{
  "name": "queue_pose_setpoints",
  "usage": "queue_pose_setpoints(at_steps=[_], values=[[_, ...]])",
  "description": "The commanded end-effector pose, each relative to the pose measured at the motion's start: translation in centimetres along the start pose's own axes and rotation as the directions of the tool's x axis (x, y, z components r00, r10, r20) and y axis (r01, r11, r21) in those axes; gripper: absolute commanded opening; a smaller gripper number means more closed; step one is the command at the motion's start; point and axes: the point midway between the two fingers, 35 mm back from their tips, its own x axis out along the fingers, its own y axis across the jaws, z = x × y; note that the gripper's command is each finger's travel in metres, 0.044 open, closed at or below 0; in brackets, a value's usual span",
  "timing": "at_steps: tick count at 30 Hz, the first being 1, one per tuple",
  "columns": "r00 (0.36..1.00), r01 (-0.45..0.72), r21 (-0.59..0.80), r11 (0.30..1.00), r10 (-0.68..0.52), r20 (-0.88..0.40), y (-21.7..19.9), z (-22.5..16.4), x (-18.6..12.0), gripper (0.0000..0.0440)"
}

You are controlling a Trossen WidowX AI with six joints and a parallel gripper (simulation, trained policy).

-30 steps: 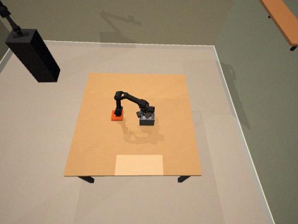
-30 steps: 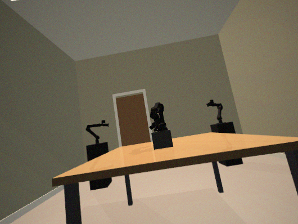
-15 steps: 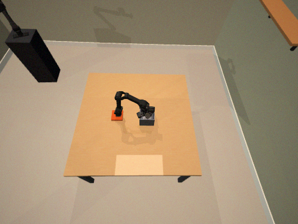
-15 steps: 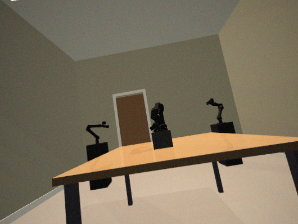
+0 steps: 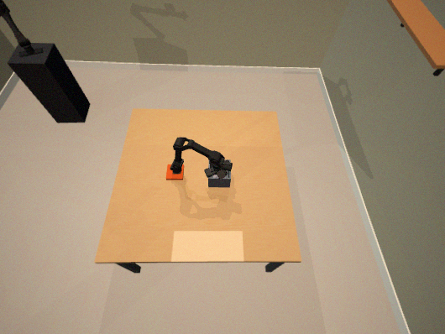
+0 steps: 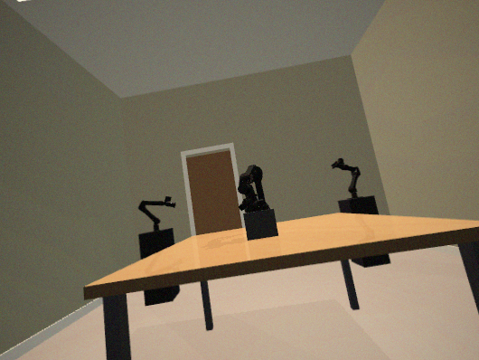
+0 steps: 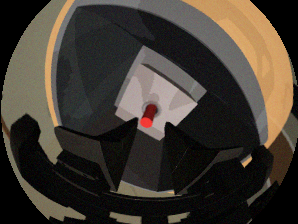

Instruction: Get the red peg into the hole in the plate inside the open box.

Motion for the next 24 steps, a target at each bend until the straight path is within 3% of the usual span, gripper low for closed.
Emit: queue_pose_setpoints(at_steps=[1,24], values=[[0.999,-0.017,-0.011,1.000,0.017,-0.029,0.5,0.6,0.4,0.0163],[0.971,-0.230,-0.058,0.971,0.225,-0.082,4.3,2.0,-4.1,0.0150]])
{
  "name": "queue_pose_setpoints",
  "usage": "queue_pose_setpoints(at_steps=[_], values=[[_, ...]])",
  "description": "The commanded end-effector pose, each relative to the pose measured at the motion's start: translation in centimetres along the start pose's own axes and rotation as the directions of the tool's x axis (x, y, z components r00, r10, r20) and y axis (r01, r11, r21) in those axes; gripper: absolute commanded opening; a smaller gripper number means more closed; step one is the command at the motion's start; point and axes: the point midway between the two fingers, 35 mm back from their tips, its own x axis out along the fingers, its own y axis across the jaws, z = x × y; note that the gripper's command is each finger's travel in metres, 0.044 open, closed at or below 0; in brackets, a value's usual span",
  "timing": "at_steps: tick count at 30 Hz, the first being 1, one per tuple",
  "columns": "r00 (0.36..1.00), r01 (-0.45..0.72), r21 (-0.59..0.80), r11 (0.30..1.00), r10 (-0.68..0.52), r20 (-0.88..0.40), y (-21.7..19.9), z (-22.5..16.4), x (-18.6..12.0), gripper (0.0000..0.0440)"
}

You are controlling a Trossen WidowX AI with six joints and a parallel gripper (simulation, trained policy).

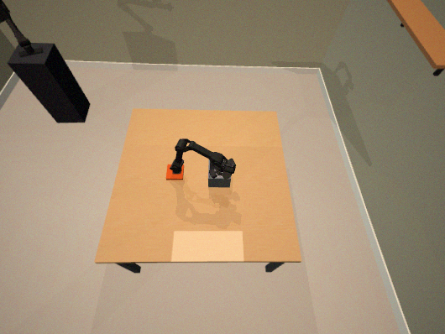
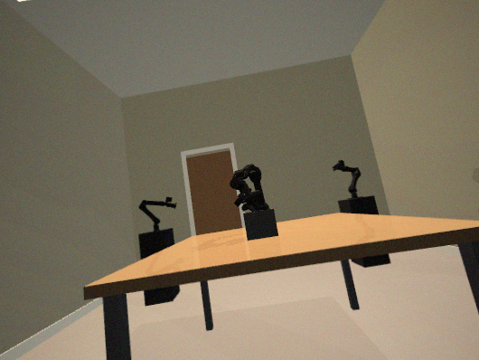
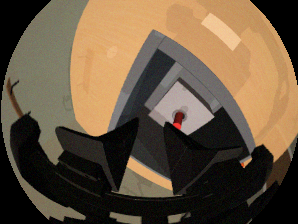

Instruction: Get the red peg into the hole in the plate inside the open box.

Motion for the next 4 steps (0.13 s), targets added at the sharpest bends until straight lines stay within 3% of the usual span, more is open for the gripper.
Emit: queue_pose_setpoints(at_steps=[1,4], values=[[0.999,-0.033,-0.016,0.999,0.033,-0.009,0.65,0.32,-0.45,0.0150],[0.998,-0.055,-0.027,0.998,0.054,-0.017,1.02,0.56,-0.62,0.0149]])
